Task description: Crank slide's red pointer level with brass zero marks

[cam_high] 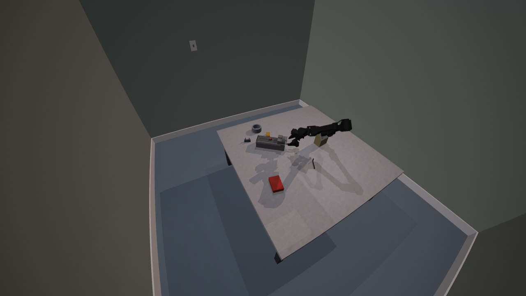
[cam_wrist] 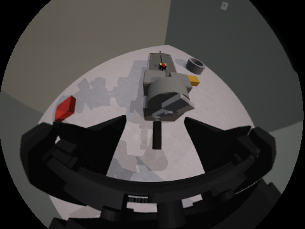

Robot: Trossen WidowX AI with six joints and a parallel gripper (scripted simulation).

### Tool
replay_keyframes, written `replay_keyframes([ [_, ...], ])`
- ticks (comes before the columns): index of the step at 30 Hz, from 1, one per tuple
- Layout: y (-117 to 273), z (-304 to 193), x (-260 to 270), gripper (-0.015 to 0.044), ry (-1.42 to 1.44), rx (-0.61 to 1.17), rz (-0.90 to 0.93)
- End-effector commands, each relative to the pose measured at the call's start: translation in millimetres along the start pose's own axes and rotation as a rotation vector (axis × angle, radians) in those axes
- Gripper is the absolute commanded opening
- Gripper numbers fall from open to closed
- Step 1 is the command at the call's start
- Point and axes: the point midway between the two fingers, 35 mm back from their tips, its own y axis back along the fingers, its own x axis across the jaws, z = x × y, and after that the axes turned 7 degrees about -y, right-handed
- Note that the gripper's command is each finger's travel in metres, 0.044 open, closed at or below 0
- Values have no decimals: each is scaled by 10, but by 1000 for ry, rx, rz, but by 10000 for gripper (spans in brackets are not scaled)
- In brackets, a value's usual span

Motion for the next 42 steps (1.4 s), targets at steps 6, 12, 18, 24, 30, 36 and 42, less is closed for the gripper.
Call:
replay_keyframes([
  [6,-108,-127,-57,440,-7,7,-16],
  [12,-174,-196,-67,440,-7,8,-17],
  [18,-240,-266,-76,440,-8,8,-16],
  [24,-303,-338,-86,440,-9,7,-14],
  [30,-360,-408,-99,440,-10,7,-12],
  [36,-364,-414,-100,335,-10,7,-12],
  [42,-364,-414,-100,177,-10,7,-12],
])
